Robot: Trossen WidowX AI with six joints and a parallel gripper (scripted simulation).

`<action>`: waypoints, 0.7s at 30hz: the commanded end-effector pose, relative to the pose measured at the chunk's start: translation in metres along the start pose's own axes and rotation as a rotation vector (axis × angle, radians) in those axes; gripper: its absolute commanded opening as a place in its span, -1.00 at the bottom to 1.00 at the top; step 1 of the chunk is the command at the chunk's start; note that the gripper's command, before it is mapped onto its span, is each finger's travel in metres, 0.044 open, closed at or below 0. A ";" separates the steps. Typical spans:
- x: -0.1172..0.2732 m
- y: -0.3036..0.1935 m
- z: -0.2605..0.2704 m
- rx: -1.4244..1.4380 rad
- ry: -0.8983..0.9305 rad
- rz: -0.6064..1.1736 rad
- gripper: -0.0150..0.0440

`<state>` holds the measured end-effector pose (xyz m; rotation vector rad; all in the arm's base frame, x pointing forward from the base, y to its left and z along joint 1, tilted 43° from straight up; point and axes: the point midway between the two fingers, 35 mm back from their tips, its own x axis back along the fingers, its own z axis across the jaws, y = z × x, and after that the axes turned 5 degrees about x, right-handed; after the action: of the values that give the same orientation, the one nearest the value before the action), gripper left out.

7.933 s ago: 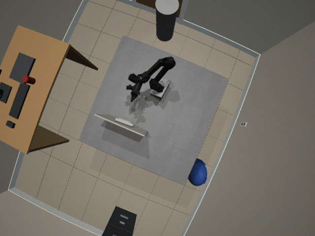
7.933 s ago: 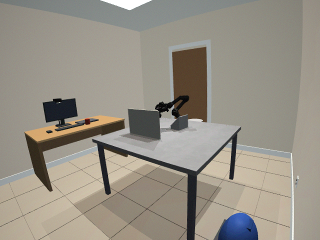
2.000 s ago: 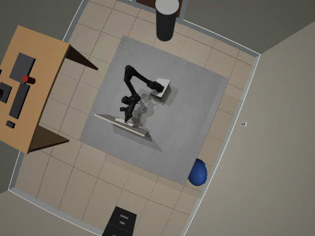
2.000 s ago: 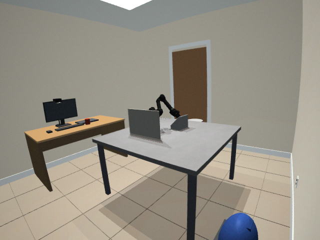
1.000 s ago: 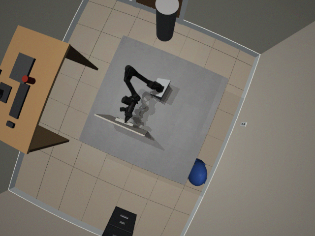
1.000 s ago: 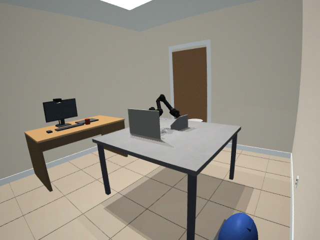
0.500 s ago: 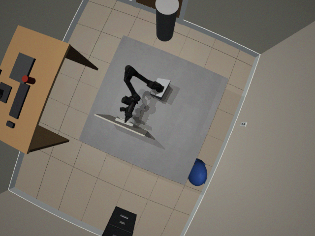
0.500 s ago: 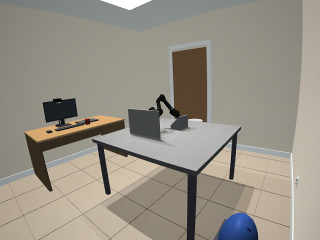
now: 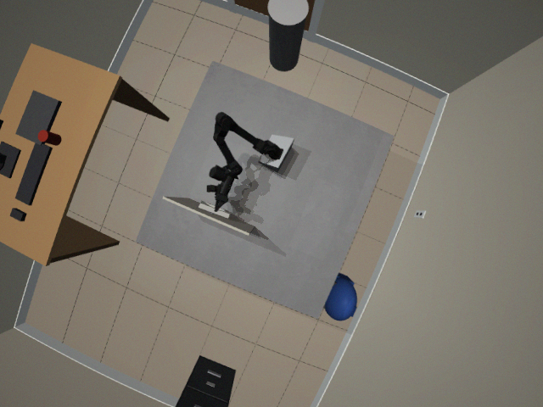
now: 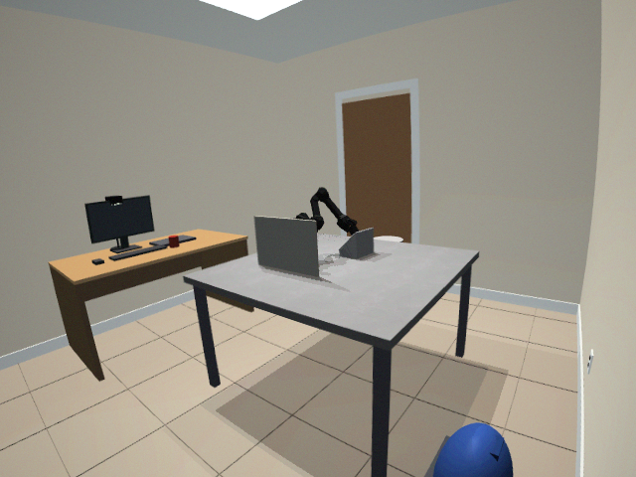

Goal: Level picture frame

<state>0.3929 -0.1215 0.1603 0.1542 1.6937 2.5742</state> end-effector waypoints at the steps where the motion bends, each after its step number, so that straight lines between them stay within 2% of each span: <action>1: 0.000 0.000 0.003 -0.001 0.004 0.000 -0.49; 21: 0.000 0.001 0.007 -0.002 0.004 0.000 -0.49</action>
<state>0.3933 -0.1177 0.1623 0.1585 1.6921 2.5730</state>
